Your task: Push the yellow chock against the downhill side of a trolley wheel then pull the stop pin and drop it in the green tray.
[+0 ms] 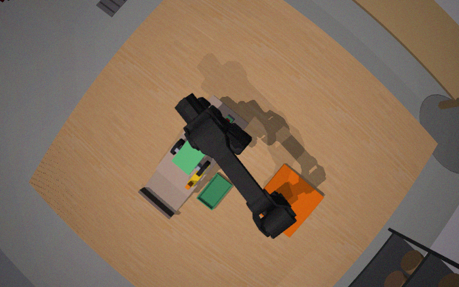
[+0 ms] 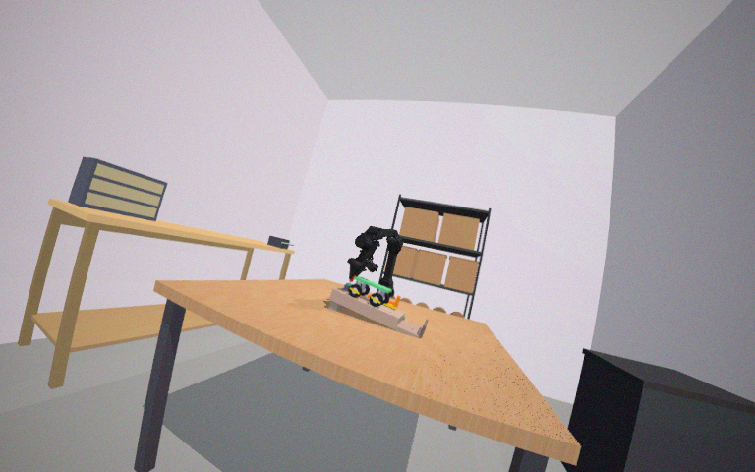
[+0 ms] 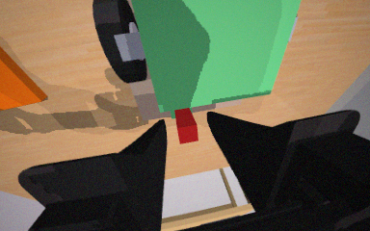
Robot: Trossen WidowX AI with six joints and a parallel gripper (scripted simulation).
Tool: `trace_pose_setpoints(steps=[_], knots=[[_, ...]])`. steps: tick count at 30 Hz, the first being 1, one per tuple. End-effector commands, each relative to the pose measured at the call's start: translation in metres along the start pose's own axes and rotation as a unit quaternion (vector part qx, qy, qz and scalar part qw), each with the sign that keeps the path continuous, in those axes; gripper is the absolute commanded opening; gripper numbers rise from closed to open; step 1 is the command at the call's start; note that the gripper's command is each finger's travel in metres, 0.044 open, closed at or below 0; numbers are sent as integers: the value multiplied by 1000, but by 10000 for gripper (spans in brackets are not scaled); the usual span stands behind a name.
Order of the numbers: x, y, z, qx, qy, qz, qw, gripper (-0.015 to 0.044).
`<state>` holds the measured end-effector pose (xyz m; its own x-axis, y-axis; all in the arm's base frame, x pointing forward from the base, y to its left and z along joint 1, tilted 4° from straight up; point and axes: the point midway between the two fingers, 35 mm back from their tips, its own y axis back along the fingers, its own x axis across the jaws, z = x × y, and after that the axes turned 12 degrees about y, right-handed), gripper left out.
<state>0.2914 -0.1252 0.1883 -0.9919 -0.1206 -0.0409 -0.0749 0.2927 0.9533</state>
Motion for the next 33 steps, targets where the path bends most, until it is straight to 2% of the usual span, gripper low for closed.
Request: trace_pose_setpoints(steps=[1, 9, 14, 22, 33], knots=[[1, -7, 1, -2, 2, 1, 1000, 190], [2, -16, 1, -2, 2, 1, 1000, 190], [1, -13, 0, 0, 0, 1, 1000, 59], [1, -13, 0, 0, 0, 1, 1000, 5], [1, -6, -1, -2, 1, 1, 1000, 0]])
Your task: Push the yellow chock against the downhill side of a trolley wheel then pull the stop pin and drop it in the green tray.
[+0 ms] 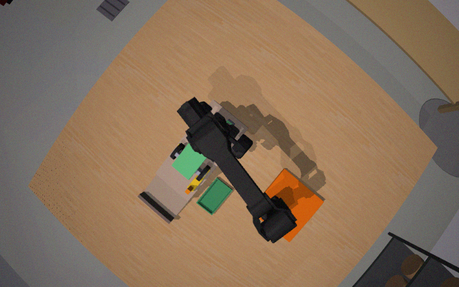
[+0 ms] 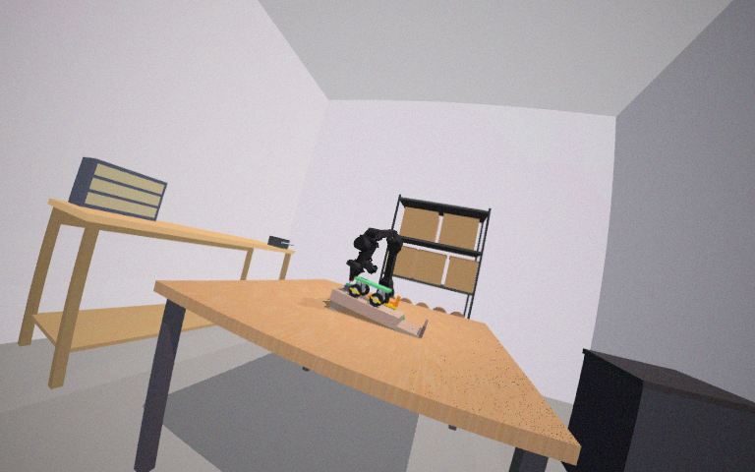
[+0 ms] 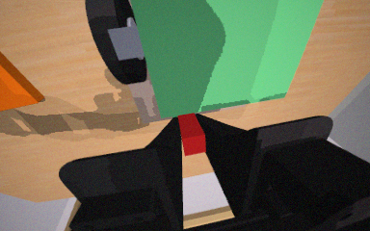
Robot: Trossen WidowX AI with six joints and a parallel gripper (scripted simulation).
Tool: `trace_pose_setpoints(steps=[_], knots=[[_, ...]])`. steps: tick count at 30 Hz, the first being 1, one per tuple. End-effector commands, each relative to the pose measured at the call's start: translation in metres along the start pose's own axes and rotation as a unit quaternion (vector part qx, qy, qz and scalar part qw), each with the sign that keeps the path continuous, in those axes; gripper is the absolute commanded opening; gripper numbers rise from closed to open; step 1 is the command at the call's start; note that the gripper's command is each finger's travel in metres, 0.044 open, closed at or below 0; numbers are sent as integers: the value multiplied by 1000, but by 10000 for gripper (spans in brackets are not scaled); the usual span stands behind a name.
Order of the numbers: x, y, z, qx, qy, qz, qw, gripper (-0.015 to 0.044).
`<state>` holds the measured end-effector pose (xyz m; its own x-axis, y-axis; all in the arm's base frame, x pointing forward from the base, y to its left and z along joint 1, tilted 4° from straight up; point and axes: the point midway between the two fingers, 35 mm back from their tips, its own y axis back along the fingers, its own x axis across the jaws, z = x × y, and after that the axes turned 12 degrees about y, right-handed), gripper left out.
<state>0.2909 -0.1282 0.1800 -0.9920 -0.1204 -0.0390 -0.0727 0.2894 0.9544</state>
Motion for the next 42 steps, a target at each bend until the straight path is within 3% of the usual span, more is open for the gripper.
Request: trace_pose_setpoints(steps=[1, 42], knots=[[0, 4, -1, 0, 1, 0, 1000, 0], [1, 37, -7, 0, 2, 1, 1000, 0]])
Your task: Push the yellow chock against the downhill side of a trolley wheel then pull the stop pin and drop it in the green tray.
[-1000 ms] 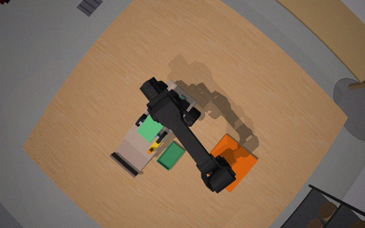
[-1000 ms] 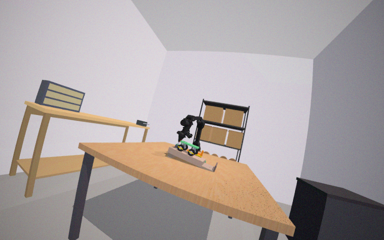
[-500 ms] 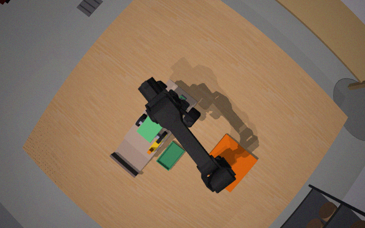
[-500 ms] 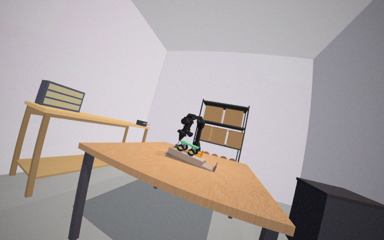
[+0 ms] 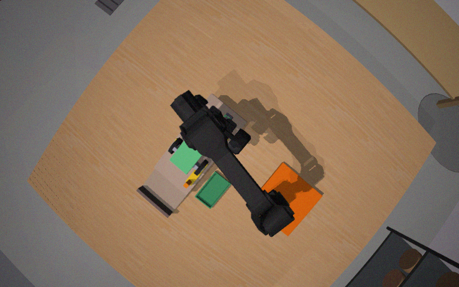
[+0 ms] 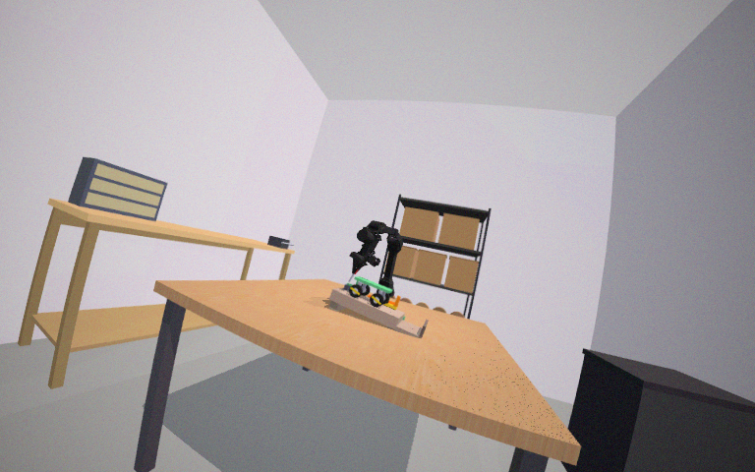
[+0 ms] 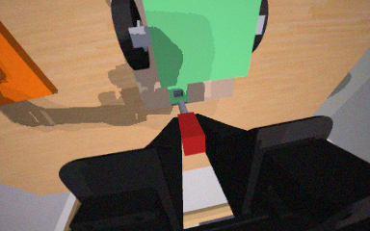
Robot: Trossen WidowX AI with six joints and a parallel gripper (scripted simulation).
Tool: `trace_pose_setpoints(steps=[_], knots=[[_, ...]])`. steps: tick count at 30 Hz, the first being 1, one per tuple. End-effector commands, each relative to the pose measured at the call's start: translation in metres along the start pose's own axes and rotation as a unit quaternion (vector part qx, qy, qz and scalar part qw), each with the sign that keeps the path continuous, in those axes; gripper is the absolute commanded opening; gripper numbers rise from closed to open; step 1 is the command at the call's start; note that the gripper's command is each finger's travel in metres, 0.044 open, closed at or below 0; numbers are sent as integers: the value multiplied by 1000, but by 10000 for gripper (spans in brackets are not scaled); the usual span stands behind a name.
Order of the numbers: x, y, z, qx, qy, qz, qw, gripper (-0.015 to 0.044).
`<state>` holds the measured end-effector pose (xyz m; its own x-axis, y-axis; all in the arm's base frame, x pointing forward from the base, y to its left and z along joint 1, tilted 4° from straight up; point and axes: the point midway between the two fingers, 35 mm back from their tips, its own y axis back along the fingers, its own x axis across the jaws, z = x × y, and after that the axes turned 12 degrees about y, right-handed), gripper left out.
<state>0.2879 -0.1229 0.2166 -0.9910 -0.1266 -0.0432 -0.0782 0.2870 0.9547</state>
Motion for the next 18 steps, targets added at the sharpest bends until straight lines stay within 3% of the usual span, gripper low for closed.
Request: trace_pose_setpoints(steps=[1, 18], knots=[[1, 0, -4, 1, -1, 3, 1000, 0], [8, -1, -31, 2, -1, 4, 1000, 0]])
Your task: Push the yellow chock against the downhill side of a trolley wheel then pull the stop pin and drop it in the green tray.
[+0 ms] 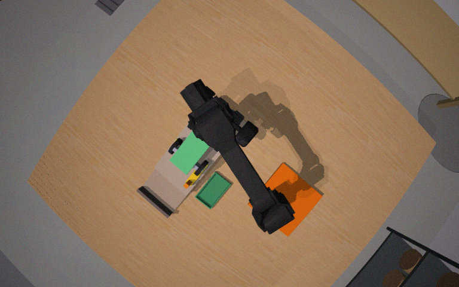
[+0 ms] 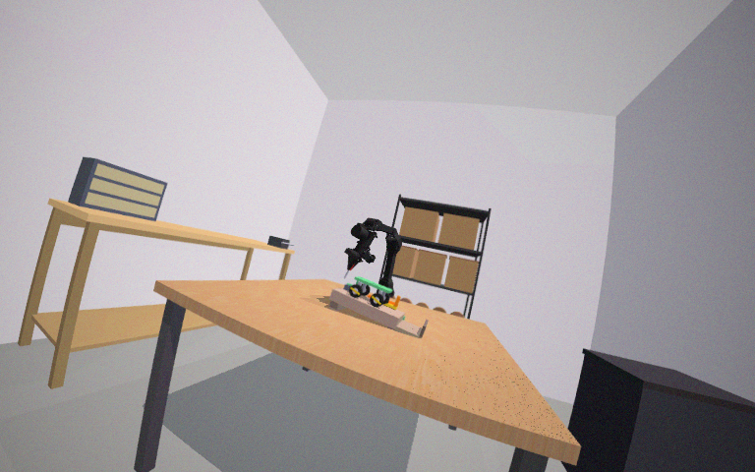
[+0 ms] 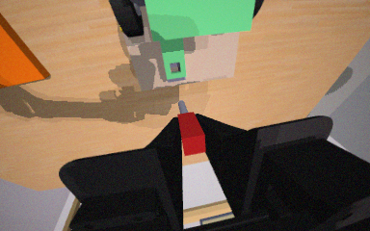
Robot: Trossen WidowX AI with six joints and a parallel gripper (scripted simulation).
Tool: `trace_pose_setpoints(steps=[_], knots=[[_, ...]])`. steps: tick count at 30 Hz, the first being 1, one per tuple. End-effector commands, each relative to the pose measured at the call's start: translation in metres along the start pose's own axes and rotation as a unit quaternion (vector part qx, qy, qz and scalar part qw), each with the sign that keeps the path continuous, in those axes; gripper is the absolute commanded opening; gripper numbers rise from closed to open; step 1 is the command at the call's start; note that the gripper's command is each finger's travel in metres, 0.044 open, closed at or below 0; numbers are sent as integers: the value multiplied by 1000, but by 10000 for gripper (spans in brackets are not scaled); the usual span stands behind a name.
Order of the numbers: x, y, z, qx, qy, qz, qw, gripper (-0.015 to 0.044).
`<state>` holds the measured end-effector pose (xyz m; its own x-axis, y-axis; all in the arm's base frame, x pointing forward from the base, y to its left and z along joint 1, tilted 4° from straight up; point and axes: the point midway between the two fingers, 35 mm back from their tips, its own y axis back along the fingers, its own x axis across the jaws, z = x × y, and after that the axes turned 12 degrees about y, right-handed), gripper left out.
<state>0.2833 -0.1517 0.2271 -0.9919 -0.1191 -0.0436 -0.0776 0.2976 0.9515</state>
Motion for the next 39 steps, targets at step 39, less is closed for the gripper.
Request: trace_pose_setpoints(steps=[39], knots=[[74, -4, 45, -5, 4, 6, 1000, 0]])
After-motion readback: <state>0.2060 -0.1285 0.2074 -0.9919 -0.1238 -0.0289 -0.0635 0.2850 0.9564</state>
